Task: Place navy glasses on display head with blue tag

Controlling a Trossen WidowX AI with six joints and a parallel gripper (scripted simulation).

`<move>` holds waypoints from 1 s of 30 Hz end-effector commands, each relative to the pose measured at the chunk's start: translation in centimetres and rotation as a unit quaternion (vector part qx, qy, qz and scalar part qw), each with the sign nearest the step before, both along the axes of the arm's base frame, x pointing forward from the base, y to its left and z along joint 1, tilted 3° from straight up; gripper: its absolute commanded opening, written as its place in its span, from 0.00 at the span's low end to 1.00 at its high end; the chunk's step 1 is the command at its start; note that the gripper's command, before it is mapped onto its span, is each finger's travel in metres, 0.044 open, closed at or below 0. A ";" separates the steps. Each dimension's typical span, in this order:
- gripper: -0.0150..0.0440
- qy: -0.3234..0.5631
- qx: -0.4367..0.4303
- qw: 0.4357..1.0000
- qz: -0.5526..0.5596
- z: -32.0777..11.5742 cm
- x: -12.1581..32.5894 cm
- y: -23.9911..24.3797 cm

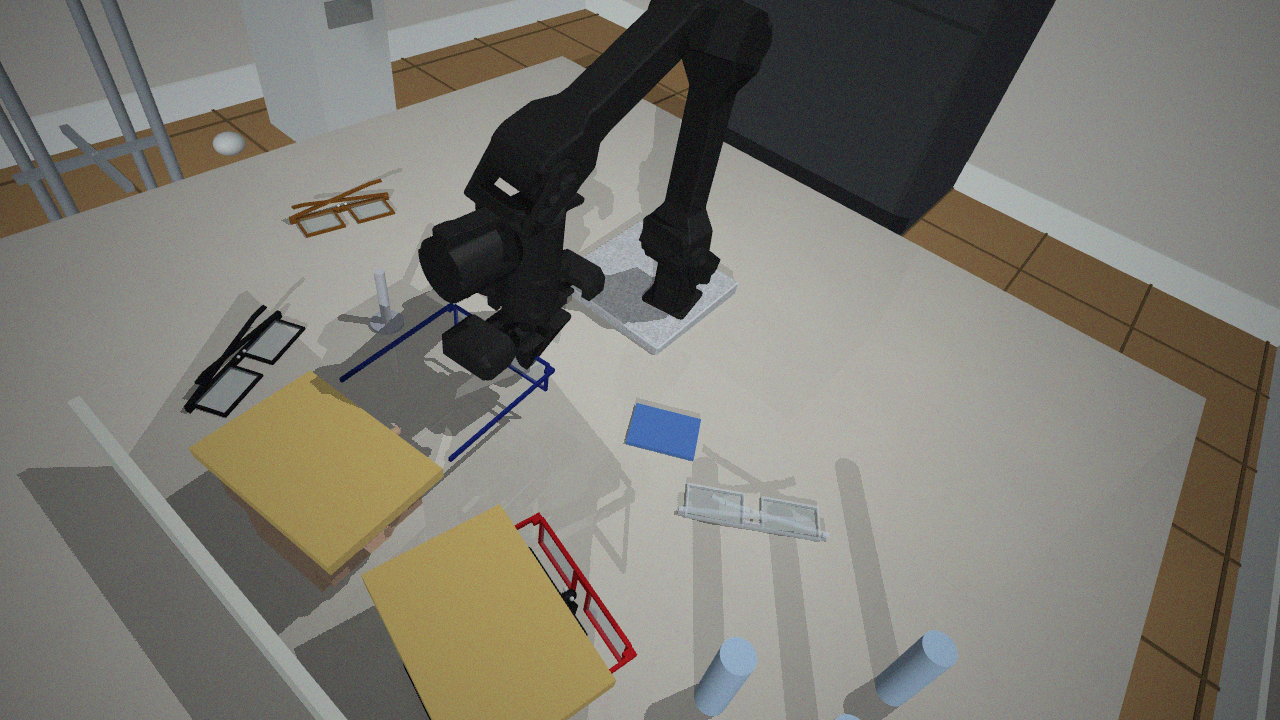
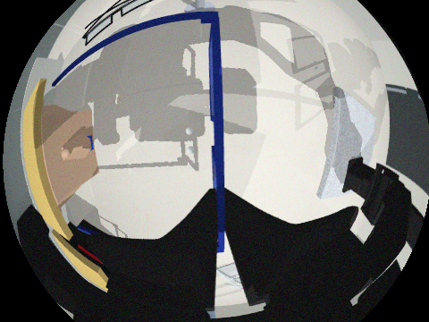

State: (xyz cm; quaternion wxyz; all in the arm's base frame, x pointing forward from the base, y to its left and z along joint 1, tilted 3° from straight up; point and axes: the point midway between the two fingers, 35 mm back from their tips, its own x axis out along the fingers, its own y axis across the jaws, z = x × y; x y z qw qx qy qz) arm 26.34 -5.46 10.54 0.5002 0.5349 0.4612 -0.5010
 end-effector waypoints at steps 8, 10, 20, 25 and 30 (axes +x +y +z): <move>0.25 0.001 -0.001 1.000 -0.002 0.0 1.4 -0.2; 0.25 0.001 -0.001 1.000 -0.002 0.0 1.6 -0.2; 0.25 0.000 -0.001 1.000 -0.002 0.1 2.9 -0.3; 0.25 0.000 -0.001 1.000 -0.002 0.2 3.6 -0.3; 0.25 0.000 -0.001 1.000 -0.002 0.3 4.2 -0.4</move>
